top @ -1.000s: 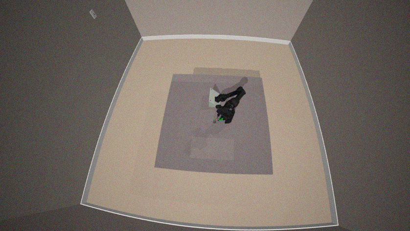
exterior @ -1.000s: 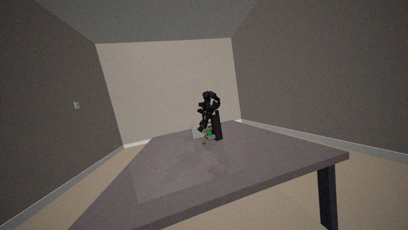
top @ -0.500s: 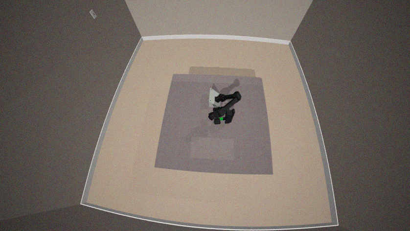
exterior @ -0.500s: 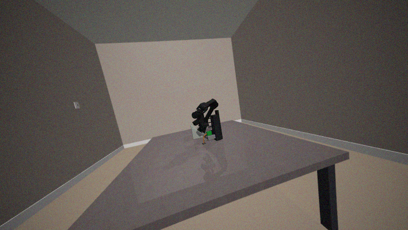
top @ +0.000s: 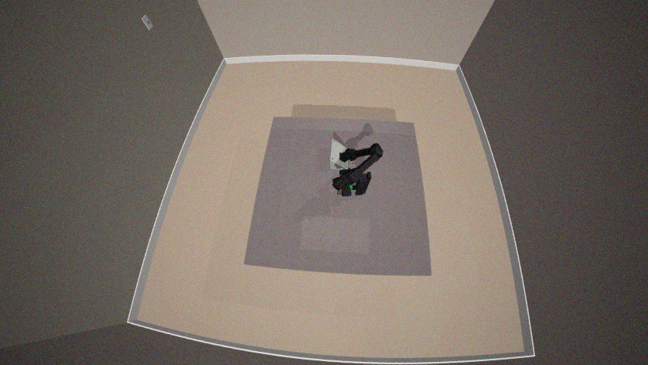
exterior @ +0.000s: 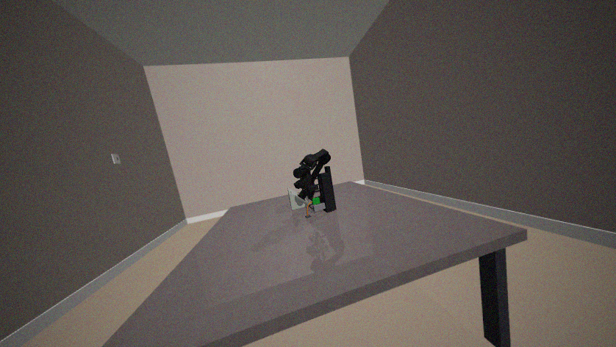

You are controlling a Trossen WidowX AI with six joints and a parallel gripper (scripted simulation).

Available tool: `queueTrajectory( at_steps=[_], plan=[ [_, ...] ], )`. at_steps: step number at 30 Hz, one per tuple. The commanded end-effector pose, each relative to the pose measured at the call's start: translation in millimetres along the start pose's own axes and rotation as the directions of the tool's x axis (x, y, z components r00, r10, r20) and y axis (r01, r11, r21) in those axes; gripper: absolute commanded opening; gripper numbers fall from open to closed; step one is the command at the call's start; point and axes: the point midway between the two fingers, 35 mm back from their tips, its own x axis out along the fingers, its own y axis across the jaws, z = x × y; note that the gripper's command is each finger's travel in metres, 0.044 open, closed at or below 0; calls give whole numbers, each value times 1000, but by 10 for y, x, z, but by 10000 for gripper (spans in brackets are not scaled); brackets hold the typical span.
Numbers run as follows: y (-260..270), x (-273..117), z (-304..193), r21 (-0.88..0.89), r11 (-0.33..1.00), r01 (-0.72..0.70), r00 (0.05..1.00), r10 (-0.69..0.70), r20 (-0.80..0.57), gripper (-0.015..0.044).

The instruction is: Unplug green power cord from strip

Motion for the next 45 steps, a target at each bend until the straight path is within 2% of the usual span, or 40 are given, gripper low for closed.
queueTrajectory(
  at_steps=[1,26,30,38,45],
  plan=[
    [-7,14,-72,6,1000,4,1000,-4,-7,160],
    [-12,135,-227,5,1000,4,1000,-4,-8,160],
    [-11,108,-220,3,1000,4,1000,-4,-5,55],
    [-11,108,-220,3,1000,4,1000,-4,-5,2],
    [-3,105,-150,3,1000,4,1000,-4,-4,0]
  ],
)
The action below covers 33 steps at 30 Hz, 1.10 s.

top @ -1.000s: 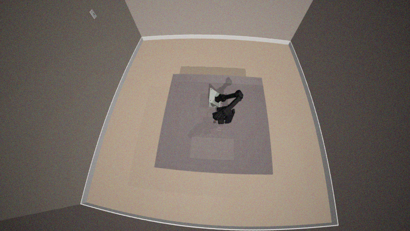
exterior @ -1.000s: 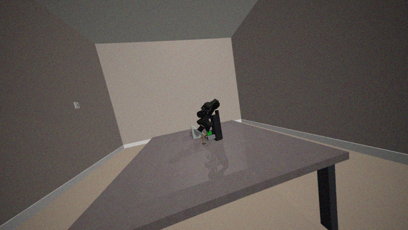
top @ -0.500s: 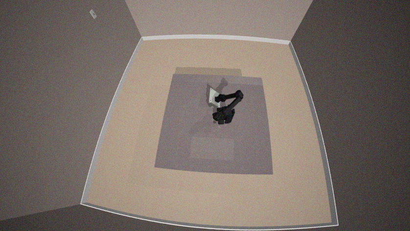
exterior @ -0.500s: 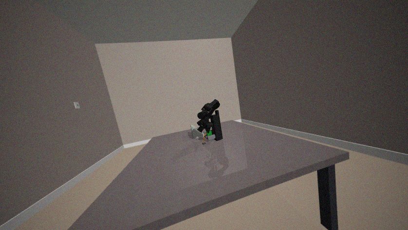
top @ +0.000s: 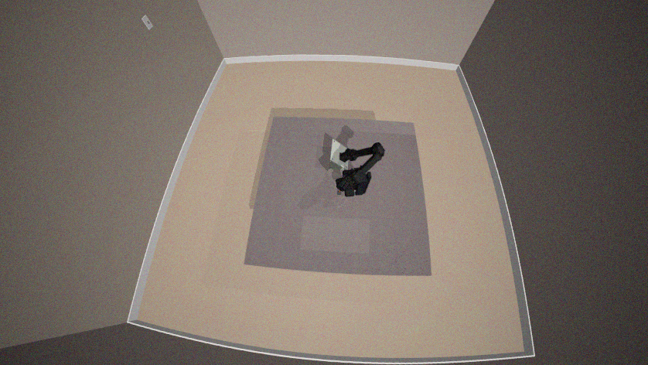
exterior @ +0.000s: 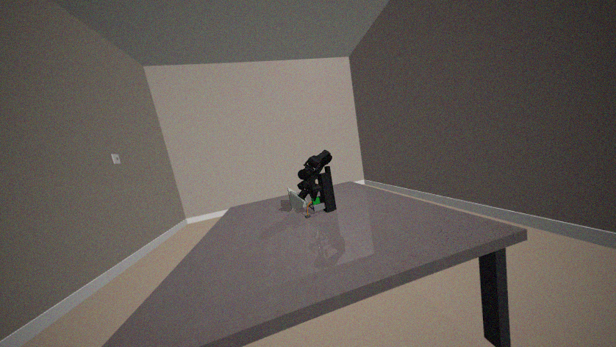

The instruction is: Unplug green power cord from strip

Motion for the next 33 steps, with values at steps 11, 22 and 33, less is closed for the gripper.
queueTrajectory(
  at_steps=[11,22,33],
  plan=[
    [21,-20,244,-1,1000,-4,1000,4,9,0],
    [17,-46,420,0,1000,-4,1000,4,10,0],
    [-6,-73,597,0,1000,-3,1000,3,10,0]
  ],
)
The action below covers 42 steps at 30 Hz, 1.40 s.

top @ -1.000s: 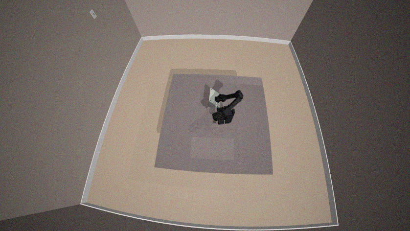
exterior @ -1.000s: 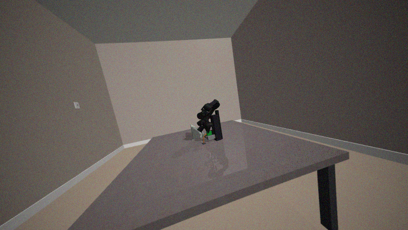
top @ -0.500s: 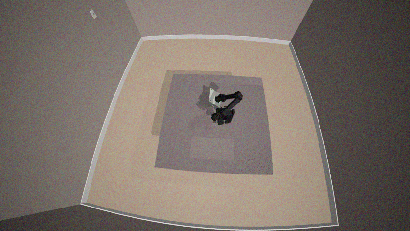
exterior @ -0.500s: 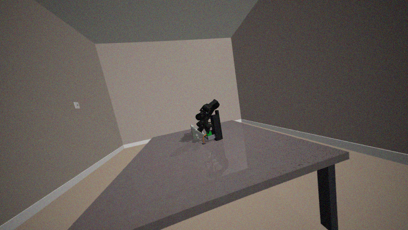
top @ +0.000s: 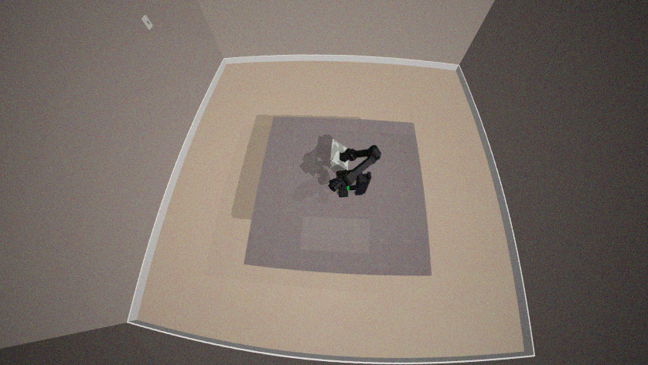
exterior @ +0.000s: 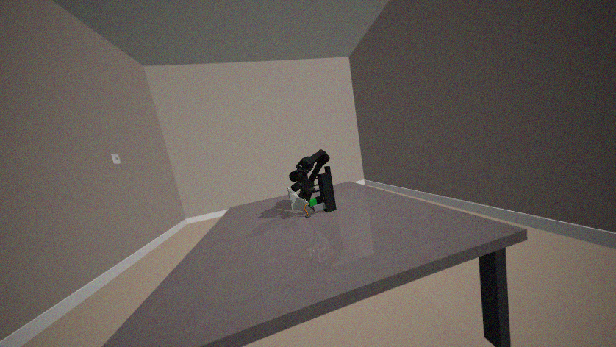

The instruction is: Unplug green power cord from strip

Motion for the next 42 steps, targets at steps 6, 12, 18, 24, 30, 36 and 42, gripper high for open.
queueTrajectory(
  at_steps=[6,12,18,24,30,36,42],
  plan=[
    [0,0,0,0,1000,0,1000,0,0,158],
    [0,0,0,0,1000,0,1000,0,0,160],
    [-3,-98,5,14,1000,-12,1000,12,23,160],
    [-4,-98,-19,14,1000,-12,1000,12,23,160],
    [-6,-96,-110,14,1000,-12,1000,12,23,160],
    [-11,-93,-205,14,1000,-12,1000,12,22,160],
    [-12,-78,-215,14,1000,-12,1000,12,22,160]
  ],
)
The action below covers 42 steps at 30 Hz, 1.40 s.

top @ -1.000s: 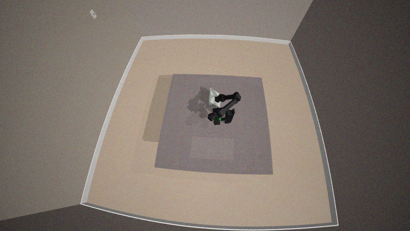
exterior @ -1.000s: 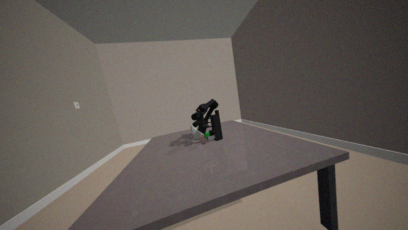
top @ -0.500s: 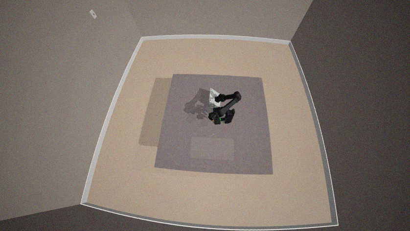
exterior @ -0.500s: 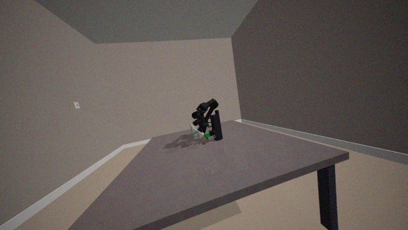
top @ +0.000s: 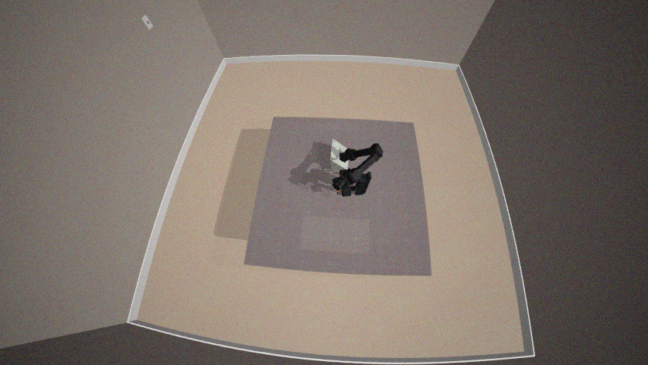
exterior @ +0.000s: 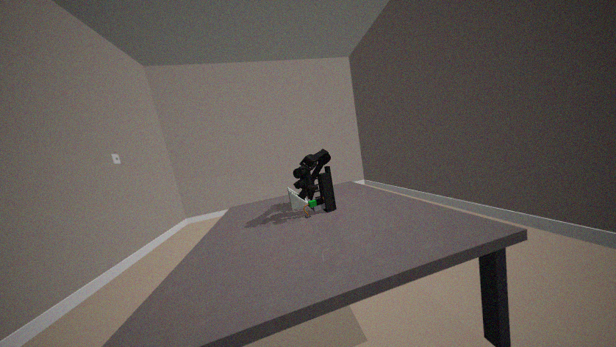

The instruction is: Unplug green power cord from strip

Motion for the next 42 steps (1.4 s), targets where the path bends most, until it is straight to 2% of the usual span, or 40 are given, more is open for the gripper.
queueTrajectory(
  at_steps=[1,10,11,31,42],
  plan=[
    [-5,30,-16,5,1000,2,1000,-2,-5,160],
    [-6,127,-18,5,1000,2,1000,-2,-5,160],
    [-5,100,-10,3,1000,2,1000,-2,-2,134],
    [-5,99,-8,3,1000,2,1000,-2,-2,0],
    [10,92,138,3,1000,2,1000,-2,-1,0]
  ],
)
